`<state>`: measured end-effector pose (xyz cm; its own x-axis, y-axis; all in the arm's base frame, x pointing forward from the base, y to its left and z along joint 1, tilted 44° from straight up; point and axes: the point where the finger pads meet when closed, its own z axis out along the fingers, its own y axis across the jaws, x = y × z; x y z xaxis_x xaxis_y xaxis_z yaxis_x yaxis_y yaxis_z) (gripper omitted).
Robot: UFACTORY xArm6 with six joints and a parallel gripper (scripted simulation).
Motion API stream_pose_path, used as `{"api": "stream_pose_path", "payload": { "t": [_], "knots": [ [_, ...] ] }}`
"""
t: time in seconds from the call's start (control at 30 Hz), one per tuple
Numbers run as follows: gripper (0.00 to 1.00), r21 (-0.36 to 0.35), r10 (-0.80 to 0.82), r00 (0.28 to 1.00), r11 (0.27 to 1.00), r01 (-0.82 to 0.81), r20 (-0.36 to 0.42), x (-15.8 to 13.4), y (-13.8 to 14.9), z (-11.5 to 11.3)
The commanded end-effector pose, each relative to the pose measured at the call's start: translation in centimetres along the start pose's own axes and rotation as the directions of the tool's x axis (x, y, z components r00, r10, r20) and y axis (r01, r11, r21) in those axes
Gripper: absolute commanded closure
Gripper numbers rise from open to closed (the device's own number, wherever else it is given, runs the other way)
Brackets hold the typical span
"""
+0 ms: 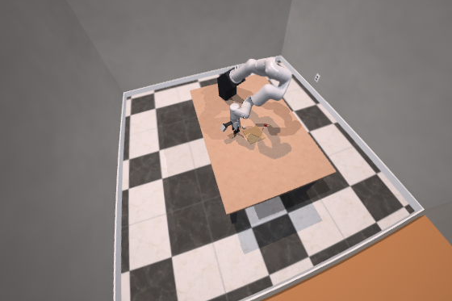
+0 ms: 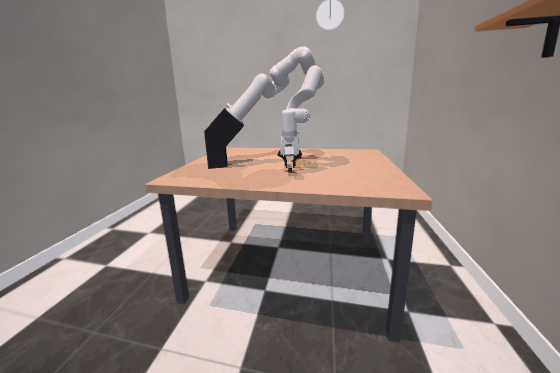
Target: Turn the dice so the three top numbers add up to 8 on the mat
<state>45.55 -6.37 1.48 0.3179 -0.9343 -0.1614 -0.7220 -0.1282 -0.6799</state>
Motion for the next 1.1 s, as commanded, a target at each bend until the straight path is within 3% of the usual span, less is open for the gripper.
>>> {"api": "stream_pose_path", "payload": {
  "t": [0.0,1.07],
  "knots": [
    [0.64,0.001,0.000,1.000,1.000,0.000,-0.001,0.05,-0.04,-0.04],
    [0.64,0.001,0.000,1.000,1.000,0.000,-0.001,0.05,-0.04,0.45]
  ]
}}
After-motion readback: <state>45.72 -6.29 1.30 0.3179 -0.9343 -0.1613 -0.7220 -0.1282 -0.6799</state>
